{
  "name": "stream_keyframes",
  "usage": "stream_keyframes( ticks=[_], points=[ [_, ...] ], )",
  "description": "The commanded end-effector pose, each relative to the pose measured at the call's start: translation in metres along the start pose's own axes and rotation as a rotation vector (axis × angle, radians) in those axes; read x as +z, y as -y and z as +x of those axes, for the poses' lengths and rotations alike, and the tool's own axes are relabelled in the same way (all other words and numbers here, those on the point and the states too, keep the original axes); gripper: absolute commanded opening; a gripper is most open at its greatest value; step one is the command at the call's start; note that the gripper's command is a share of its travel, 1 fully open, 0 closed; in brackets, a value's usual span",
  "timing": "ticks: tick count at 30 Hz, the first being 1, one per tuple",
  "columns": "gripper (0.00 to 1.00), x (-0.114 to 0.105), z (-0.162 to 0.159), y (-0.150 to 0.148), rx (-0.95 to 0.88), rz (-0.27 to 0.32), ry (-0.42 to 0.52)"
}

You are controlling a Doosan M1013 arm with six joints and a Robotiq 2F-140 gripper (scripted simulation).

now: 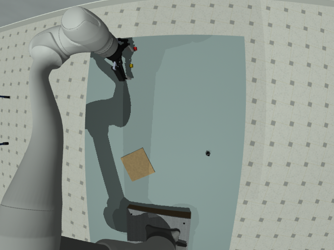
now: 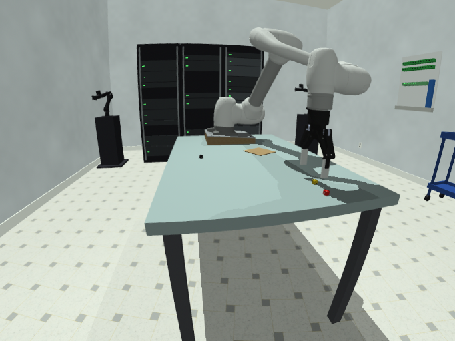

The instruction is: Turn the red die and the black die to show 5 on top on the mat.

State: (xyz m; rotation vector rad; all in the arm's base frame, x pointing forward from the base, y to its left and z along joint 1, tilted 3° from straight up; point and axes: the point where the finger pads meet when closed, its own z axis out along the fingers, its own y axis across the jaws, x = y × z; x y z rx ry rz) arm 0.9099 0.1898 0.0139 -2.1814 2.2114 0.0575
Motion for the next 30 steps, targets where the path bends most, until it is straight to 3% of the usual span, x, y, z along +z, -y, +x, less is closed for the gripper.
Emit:
stream_keyframes(
  ticks=[1, 13, 20, 22, 30],
  points=[
    [1.0, 0.0, 0.0, 0.0, 0.0, 0.0, 0.0],
    [1.0, -0.007, 0.0, 0.0, 0.0, 0.0, 0.0],
    [1.0, -0.05, 0.0, 0.0, 0.0, 0.0, 0.0],
    [1.0, -0.05, 0.0, 0.0, 0.0, 0.0, 0.0],
    [1.0, -0.096, 0.0, 0.0, 0.0, 0.0, 0.0]
  ],
)
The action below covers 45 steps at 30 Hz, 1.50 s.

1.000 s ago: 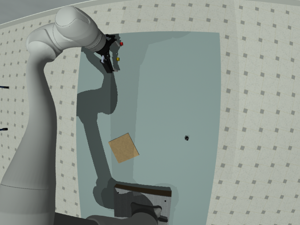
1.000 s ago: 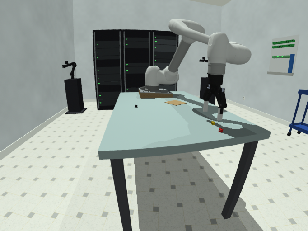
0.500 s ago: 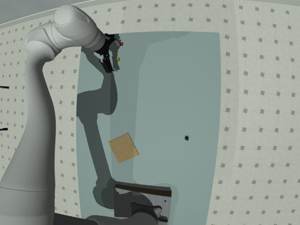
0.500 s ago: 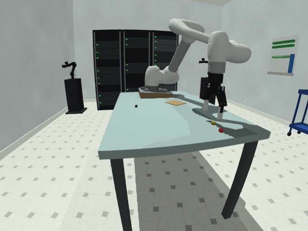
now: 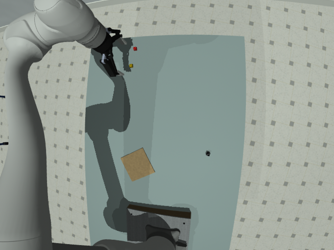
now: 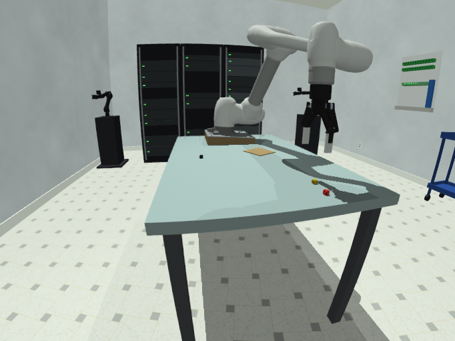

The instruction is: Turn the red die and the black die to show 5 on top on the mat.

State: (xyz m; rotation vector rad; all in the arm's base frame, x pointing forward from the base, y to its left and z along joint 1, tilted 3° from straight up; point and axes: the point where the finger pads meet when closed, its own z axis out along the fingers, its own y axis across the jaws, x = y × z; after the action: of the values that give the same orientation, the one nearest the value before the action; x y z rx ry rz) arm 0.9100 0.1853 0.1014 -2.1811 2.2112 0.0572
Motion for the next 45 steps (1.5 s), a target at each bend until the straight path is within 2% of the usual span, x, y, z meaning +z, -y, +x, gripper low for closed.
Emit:
stream_keyframes(
  ticks=[1, 13, 15, 17, 18, 19, 20, 22, 45],
  points=[
    [1.0, -0.011, 0.0, 0.0, 0.0, 0.0, 0.0],
    [1.0, -0.012, 0.0, 0.001, -0.002, 0.0, 0.0],
    [1.0, -0.01, 0.0, 0.023, -0.034, 0.0, 0.0],
    [1.0, -0.006, 0.002, 0.063, -0.097, 0.0, 0.0],
    [1.0, -0.006, 0.002, 0.063, -0.097, 0.0, 0.0],
    [1.0, -0.003, 0.003, 0.081, -0.128, 0.0, 0.0],
    [1.0, -0.003, 0.003, 0.081, -0.128, 0.0, 0.0],
    [1.0, 0.0, 0.004, 0.1, -0.159, 0.0, 0.0],
    [1.0, 0.001, 0.004, 0.101, -0.129, 0.0, 0.0]
  ],
)
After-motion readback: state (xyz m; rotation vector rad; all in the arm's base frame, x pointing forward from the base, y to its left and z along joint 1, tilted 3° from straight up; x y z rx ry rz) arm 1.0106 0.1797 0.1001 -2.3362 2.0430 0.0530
